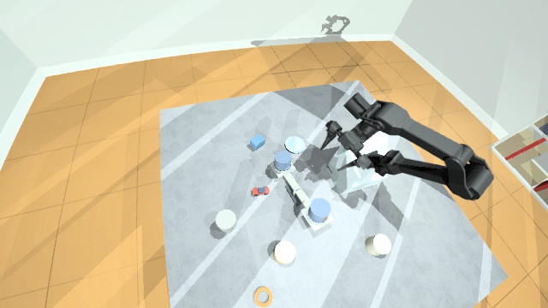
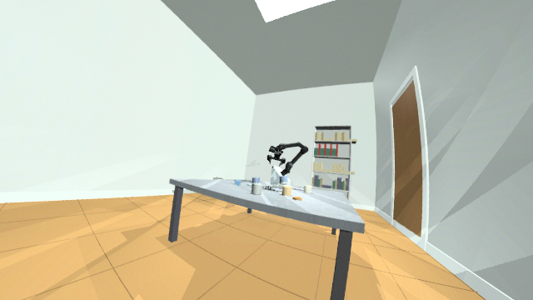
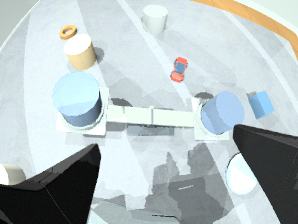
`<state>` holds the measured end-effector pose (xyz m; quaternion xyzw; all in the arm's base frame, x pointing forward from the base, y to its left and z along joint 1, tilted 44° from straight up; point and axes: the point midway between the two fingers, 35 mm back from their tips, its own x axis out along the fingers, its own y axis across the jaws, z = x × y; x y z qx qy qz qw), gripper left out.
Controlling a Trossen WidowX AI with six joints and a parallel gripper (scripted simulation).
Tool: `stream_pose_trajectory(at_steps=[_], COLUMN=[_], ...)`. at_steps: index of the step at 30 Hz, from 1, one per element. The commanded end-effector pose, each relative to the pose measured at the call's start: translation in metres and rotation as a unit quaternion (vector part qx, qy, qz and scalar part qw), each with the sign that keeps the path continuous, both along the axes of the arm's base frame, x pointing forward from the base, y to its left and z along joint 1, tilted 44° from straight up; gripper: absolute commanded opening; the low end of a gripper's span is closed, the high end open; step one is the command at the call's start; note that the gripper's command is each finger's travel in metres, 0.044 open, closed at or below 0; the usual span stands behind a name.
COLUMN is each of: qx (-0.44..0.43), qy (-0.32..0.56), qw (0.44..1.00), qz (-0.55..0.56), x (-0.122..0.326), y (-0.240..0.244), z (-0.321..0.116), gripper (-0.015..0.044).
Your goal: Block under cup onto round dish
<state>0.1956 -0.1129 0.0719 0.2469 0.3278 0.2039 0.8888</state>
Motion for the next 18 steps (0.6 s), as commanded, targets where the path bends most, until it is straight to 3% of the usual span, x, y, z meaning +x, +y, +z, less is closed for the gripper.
stream_pose_trajectory(at_steps=[1, 10, 18], qx=[0.04, 0.074, 0.12], qy=[-0.002, 0.006, 0.107], qw=[0.998, 0.995, 0.985], qz=[-0.041, -0.072, -0.067], x=[-0.012, -0.018, -0.003], y=[-0.003, -0.007, -0.022], z=[-0.001, -0.002, -0.017], gripper=[0.044, 0.044, 0.044])
